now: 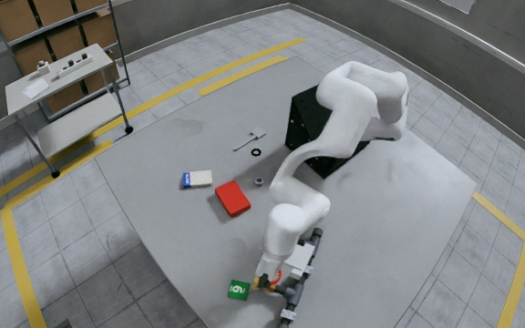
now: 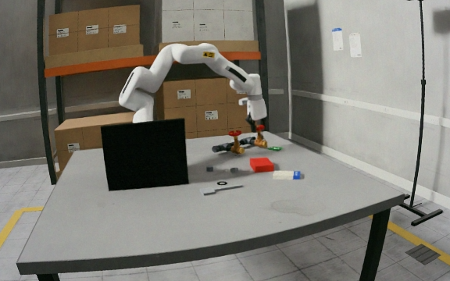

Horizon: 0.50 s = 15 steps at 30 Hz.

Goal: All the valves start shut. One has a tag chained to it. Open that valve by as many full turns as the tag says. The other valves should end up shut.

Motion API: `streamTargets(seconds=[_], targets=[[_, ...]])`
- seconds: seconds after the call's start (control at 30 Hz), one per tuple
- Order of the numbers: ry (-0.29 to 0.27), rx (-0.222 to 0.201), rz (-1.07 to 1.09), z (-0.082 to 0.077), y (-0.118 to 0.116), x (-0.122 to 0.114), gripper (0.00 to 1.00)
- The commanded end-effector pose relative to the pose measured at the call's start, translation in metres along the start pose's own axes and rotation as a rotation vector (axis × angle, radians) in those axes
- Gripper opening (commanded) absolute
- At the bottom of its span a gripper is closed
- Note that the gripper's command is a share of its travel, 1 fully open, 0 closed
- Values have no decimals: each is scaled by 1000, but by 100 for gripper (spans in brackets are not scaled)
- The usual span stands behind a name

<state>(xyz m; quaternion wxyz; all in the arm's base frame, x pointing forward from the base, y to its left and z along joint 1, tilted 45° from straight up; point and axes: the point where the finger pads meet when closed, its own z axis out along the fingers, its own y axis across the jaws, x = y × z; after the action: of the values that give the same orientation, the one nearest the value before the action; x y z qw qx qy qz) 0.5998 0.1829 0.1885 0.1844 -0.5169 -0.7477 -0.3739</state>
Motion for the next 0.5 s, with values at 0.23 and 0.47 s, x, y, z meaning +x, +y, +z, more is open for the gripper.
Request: streamTargets(seconds=[0.23, 0.47], targets=[[-1, -3, -515, -1, 1, -1, 0], [-1, -3, -831, -1, 1, -1, 0]])
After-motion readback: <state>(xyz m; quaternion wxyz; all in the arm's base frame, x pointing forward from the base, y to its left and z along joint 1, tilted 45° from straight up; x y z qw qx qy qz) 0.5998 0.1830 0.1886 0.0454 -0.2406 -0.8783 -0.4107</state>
